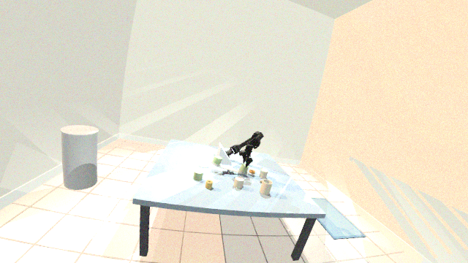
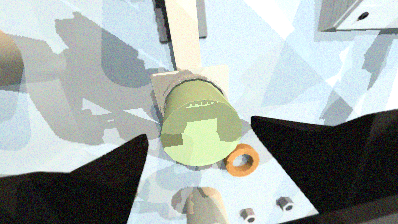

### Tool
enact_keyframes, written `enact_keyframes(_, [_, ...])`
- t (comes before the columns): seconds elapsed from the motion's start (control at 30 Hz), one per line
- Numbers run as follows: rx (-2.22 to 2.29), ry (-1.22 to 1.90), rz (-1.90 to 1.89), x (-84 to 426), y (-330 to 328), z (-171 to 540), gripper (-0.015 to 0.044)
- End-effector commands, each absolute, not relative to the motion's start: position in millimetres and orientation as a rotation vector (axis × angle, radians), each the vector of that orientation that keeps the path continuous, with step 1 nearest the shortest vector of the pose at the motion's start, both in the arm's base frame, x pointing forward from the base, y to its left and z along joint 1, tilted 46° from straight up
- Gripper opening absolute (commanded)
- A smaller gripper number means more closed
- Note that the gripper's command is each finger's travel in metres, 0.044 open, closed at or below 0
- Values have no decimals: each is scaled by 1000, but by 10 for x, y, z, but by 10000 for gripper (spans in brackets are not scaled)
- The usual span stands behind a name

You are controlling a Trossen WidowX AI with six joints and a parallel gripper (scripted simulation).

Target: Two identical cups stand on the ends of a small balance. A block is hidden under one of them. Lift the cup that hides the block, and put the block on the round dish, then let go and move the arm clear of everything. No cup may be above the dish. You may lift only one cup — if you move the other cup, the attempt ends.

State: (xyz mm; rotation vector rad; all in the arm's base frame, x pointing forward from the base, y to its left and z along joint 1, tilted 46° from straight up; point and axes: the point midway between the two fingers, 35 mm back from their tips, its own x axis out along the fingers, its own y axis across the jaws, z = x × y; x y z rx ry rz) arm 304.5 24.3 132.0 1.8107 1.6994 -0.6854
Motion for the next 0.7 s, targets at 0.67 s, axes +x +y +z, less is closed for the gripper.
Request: enact_keyframes(0.67, [1815,1701,-681,3065,521,1072,440])
